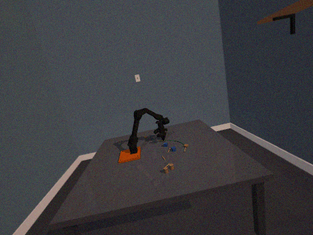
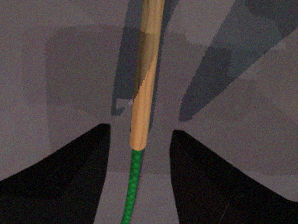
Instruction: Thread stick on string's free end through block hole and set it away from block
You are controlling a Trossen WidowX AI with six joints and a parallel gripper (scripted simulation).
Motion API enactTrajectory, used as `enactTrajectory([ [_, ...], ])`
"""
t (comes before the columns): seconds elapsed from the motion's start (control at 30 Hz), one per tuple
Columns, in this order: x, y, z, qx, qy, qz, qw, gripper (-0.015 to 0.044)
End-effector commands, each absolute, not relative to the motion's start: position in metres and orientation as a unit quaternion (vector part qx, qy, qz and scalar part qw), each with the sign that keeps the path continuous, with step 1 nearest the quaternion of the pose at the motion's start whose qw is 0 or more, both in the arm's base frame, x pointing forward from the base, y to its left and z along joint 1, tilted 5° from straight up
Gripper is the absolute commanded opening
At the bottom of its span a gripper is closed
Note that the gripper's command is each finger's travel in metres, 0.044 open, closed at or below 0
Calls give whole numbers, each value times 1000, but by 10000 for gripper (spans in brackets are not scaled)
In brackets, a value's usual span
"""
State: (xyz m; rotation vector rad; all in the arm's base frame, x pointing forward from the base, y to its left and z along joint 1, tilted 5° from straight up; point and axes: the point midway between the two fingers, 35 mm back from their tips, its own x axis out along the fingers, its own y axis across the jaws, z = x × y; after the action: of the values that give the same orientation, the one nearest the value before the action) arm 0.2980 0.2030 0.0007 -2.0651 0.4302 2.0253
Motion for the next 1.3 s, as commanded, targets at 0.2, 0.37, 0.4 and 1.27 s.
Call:
enactTrajectory([
  [0.2, 297, 202, -4, -701, 147, 689, 107, 70],
  [0.37, 297, 202, -4, -701, 147, 689, 107, 0],
  [0.4, 297, 202, -4, -701, 147, 689, 107, 0],
  [1.27, 298, 205, 22, -701, 147, 689, 108, 0],
])
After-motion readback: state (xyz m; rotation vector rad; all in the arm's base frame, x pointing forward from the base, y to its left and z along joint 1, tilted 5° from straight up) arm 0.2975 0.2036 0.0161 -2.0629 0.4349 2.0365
